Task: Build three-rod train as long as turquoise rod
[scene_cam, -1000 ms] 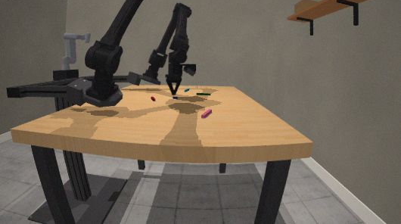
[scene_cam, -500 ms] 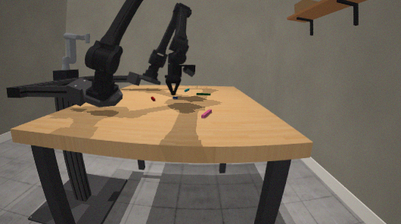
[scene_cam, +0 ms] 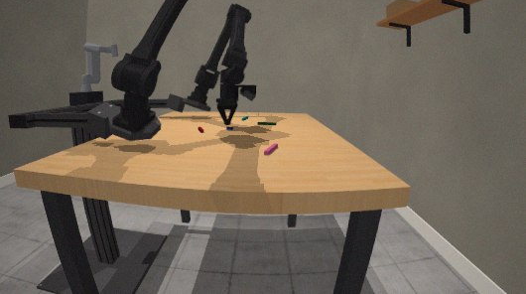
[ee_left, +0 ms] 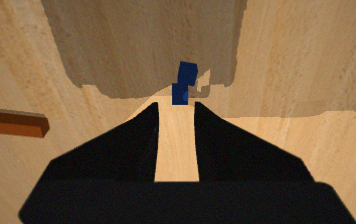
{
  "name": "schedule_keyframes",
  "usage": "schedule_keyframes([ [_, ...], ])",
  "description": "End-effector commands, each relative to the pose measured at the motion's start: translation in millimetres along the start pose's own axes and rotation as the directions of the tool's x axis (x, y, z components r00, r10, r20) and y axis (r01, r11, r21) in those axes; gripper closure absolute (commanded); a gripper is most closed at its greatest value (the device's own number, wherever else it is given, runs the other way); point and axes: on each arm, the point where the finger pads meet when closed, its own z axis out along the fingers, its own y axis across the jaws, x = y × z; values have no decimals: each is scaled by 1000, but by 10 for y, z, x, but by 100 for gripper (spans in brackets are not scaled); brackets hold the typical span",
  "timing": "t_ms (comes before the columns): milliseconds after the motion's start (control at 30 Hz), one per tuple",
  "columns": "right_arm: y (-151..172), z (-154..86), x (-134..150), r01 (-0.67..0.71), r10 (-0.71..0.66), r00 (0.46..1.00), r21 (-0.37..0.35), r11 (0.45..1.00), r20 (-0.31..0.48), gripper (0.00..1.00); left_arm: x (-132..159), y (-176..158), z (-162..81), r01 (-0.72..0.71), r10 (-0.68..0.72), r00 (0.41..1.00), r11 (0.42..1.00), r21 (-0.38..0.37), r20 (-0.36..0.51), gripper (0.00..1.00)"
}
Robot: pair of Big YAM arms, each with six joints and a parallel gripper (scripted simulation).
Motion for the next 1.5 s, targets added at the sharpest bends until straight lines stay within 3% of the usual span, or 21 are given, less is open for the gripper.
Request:
schedule_keyframes([
  [0,-100,33,-464,-13,11,996,22,1000,87,0,44,-41,2,-2,2,1000,1000,7,7,77],
  [1467,-100,33,-464,-13,11,996,22,1000,87,0,-27,-179,-40,3,-3,1000,1000,21,15,77],
])
